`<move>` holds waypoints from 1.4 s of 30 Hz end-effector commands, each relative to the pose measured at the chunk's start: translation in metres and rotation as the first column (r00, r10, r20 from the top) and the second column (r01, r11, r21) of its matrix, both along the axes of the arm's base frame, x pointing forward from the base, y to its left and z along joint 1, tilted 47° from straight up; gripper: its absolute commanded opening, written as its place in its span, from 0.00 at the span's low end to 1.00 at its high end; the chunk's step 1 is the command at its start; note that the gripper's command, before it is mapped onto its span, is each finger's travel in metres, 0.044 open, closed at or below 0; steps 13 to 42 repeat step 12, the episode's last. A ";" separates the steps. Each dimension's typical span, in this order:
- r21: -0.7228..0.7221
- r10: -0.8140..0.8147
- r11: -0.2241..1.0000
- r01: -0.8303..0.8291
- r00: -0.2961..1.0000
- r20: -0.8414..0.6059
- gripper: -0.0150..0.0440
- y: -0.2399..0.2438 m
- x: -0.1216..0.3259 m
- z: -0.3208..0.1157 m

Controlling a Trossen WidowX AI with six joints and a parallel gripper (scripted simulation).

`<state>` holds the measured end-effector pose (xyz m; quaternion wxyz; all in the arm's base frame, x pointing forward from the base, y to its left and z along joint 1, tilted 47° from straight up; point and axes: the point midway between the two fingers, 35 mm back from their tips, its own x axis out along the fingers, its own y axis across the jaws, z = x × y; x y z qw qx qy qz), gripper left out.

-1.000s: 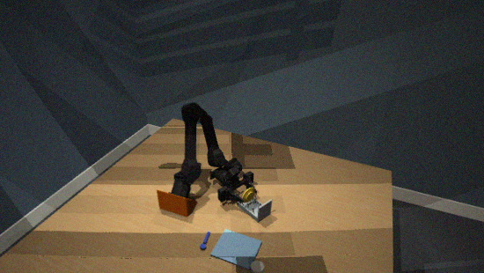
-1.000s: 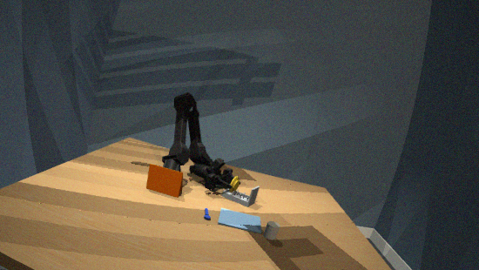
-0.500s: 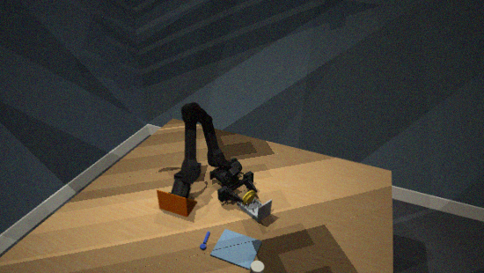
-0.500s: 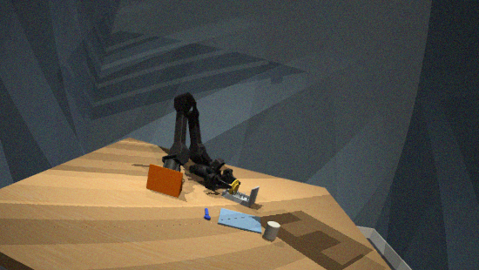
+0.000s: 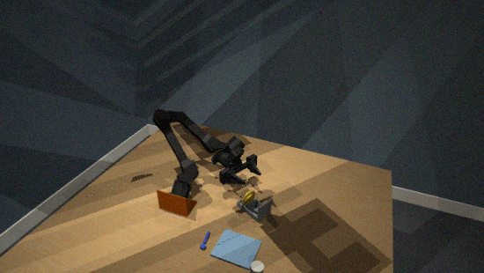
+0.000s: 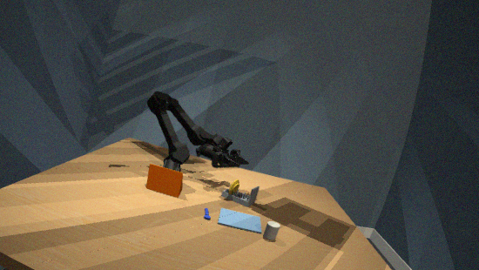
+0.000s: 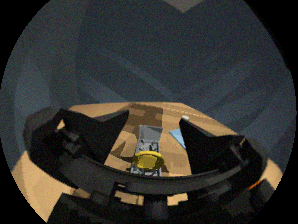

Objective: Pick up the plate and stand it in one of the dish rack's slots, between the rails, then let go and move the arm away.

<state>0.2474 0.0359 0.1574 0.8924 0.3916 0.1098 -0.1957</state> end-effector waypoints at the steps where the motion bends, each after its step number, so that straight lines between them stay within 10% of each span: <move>1: -0.020 0.011 1.000 -0.011 1.000 0.008 0.93 -0.012 -0.001 0.011; 12: -0.169 0.040 0.983 -0.073 0.981 -0.191 0.93 -0.024 0.009 -0.001; 42: -0.169 0.040 0.983 -0.073 0.981 -0.191 0.93 -0.024 0.009 -0.001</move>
